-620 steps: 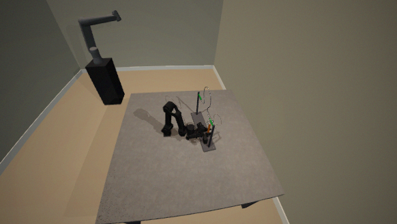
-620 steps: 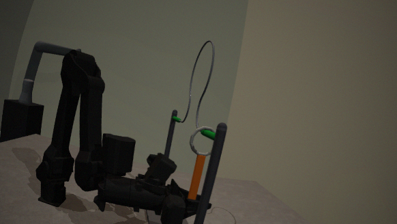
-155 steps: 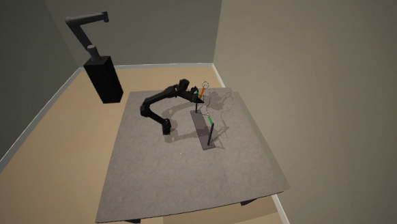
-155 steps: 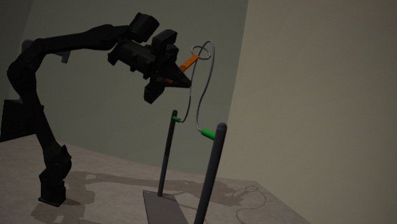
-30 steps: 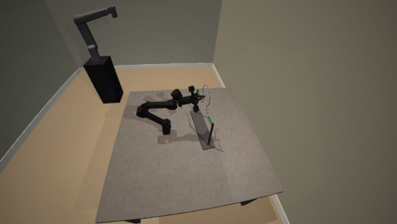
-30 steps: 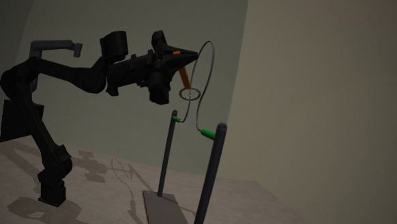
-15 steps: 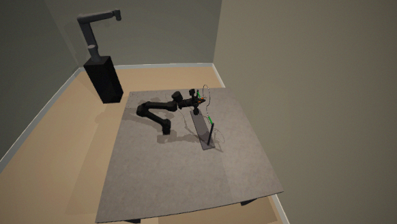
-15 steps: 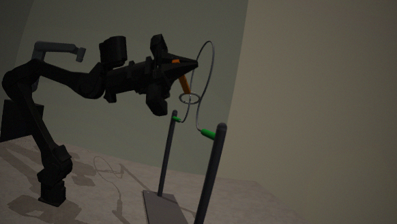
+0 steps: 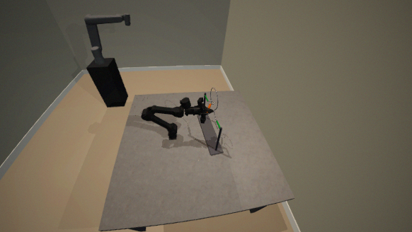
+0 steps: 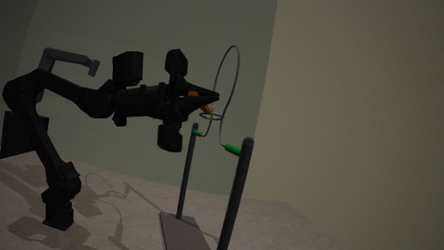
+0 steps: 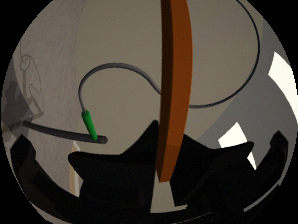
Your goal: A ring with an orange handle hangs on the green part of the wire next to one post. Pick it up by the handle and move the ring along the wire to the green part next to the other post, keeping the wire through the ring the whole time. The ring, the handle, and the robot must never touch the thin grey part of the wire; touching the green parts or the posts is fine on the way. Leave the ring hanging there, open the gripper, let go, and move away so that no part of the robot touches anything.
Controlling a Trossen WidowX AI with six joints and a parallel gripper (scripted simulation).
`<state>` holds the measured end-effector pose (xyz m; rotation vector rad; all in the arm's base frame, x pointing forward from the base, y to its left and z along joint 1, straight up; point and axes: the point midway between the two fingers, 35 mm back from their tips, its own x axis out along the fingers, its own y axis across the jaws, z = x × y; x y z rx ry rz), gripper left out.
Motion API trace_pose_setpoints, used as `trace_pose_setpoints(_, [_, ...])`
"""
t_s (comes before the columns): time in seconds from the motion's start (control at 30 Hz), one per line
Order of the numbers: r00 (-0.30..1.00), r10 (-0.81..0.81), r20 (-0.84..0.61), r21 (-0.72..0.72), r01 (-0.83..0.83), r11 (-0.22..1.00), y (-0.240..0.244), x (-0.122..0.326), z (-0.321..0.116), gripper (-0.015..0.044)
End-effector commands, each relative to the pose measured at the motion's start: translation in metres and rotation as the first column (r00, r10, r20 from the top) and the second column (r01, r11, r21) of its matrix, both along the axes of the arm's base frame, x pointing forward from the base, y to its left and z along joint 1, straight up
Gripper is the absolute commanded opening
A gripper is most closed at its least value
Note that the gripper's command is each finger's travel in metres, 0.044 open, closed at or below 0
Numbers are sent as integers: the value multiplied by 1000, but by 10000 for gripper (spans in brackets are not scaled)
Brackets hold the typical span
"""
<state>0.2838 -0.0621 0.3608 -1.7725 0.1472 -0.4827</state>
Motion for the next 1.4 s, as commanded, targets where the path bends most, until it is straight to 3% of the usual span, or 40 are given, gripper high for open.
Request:
trace_pose_setpoints(0.0, [1000, -3, -11, 117, 4, 993, -4, 0, -17, -150])
trace_pose_setpoints(0.63, [998, 22, -65, 556, 18, 831, 5, 0, -88, -150])
trace_pose_setpoints(1.37, [991, 131, -35, 910, -22, 414, 53, 5, -158, -150])
